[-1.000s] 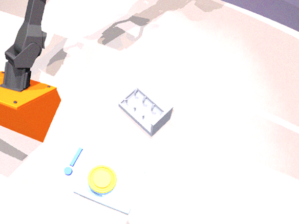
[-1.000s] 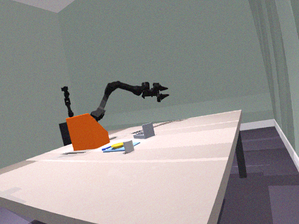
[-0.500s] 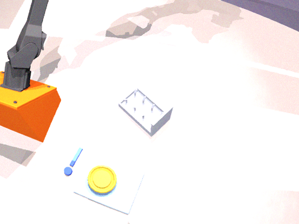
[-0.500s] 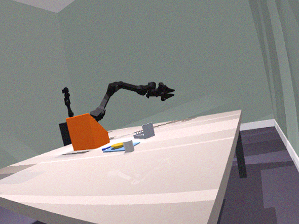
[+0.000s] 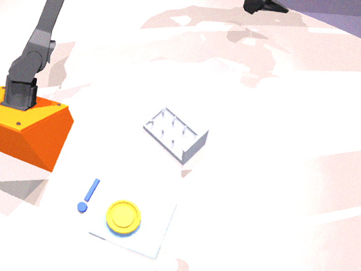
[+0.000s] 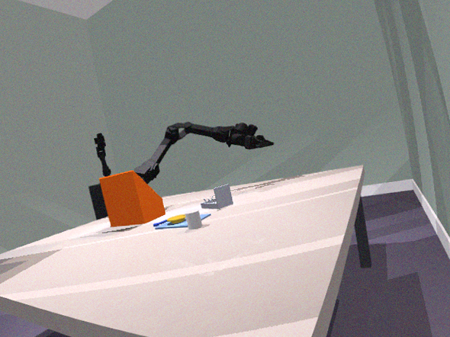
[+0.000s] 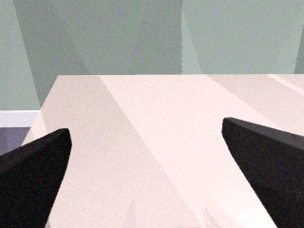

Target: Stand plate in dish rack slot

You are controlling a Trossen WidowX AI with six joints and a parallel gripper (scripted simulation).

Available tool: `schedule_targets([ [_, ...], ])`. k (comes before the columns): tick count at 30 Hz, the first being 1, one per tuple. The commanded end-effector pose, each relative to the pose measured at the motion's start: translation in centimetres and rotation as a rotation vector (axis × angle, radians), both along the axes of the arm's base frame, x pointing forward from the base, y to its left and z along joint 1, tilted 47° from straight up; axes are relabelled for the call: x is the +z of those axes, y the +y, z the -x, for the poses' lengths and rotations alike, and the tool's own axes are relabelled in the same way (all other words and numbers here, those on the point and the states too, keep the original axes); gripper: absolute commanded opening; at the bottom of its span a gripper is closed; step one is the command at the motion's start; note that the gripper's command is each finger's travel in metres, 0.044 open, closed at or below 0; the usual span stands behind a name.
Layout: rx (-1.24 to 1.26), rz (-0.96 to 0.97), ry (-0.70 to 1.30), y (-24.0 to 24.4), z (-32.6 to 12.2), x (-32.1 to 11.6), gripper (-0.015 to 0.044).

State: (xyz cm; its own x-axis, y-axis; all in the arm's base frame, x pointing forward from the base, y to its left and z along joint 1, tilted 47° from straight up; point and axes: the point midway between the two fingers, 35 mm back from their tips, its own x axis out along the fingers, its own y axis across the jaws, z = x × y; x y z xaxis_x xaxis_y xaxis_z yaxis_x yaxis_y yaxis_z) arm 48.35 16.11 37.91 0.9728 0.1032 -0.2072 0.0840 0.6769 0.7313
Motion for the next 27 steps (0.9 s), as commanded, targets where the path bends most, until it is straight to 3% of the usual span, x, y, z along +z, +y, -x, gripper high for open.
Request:
schedule_targets([
  [1, -0.004, 0.103, 0.077, -2.4, -1.3, -2.9, 0.0400],
  [15, 0.063, 0.409, 0.420, -11.8, -3.4, -14.5, 0.0400],
  [27, 0.214, 0.521, 0.765, -21.8, -0.4, -25.1, 0.0400],
])
